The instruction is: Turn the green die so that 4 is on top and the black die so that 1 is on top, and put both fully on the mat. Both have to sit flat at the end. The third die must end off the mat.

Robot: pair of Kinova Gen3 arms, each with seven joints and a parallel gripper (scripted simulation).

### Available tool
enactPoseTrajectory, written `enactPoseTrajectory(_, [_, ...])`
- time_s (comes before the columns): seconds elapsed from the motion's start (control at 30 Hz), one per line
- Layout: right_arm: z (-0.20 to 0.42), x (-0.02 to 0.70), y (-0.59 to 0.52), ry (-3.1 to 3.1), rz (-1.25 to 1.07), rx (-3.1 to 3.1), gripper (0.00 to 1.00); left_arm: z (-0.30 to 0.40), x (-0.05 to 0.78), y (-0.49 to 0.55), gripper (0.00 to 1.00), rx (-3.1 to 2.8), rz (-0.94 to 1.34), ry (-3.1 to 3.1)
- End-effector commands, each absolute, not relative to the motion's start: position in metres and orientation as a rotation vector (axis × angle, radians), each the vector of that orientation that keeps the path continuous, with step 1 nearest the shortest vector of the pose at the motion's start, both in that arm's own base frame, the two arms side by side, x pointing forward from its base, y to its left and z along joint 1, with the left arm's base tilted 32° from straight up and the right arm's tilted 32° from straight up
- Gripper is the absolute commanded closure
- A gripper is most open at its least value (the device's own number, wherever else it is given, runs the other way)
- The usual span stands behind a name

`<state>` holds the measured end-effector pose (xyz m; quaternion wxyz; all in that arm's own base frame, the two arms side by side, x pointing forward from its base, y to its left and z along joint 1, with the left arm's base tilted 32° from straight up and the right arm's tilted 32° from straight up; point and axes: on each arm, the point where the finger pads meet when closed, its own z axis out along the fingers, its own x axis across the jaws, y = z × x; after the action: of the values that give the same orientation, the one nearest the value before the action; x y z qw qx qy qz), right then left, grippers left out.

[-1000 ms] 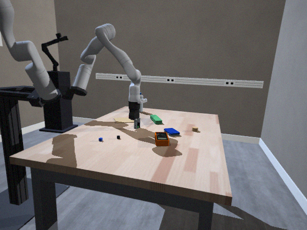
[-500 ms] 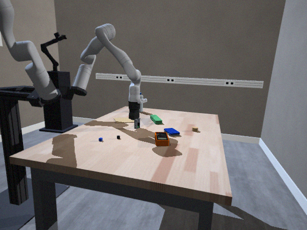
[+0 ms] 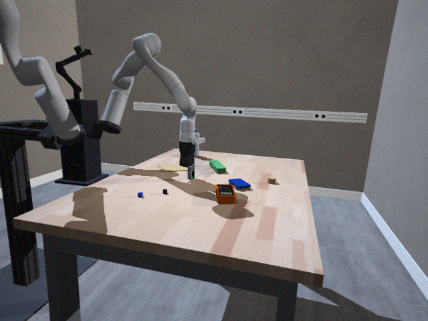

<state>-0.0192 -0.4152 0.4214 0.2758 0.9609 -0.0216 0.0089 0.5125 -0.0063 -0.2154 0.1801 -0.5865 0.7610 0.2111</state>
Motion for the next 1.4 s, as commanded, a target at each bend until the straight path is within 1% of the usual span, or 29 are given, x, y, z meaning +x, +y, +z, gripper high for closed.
enactPoseTrajectory(0.0, [0.422,-0.019,-0.415,-0.058,0.024,2.58,0.0,-0.215,0.513,-0.007,0.66,-1.656,0.593,2.151])
enactPoseTrajectory(0.8, [0.422,-0.019,-0.415,-0.058,0.024,2.58,0.0,-0.205,0.513,-0.014,0.66,-1.656,0.593,2.151])
enactPoseTrajectory(1.17, [0.422,-0.019,-0.415,-0.058,0.024,2.58,0.0,-0.142,0.511,-0.053,0.66,-1.656,0.593,2.151])
enactPoseTrajectory(1.37, [0.422,-0.019,-0.415,-0.058,0.024,2.58,0.0,-0.131,0.511,-0.06,0.66,-1.656,0.593,2.151])
